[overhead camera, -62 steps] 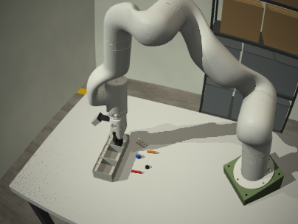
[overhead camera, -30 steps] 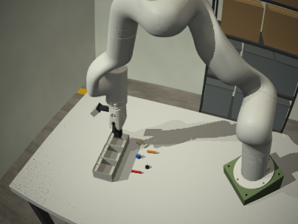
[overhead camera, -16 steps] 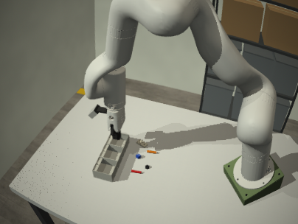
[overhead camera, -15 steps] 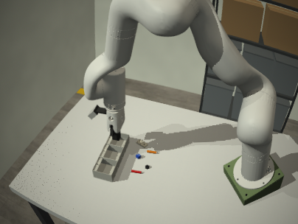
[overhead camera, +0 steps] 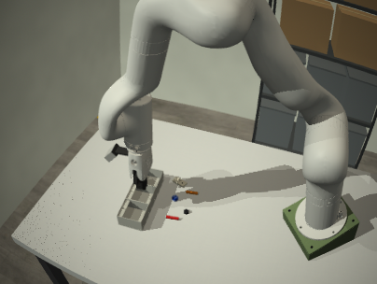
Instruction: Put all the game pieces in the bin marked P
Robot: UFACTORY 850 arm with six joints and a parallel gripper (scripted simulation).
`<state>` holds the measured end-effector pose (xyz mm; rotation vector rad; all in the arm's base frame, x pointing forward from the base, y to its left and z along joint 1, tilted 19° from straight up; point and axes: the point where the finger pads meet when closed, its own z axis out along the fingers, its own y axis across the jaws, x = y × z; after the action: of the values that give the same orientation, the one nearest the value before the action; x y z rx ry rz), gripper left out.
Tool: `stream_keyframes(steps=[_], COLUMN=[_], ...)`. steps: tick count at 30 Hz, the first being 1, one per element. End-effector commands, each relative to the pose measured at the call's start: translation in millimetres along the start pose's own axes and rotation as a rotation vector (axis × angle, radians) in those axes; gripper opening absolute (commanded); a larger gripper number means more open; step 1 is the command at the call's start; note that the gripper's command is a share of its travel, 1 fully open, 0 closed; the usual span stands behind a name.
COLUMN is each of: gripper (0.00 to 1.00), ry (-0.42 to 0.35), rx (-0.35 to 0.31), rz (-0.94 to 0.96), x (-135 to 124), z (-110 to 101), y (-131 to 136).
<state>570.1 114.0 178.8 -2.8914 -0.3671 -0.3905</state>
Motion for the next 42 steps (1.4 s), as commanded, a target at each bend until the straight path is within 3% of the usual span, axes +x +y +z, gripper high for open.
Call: stream_keyframes(steps=[1, 24, 42], gripper=[0.07, 0.07, 0.07], ry=[0.0, 0.0, 0.0], rx=[-0.002, -0.002, -0.002], rz=[0.0, 0.0, 0.0], x=[1, 1, 1], z=[2, 58, 59], y=[-2, -2, -2])
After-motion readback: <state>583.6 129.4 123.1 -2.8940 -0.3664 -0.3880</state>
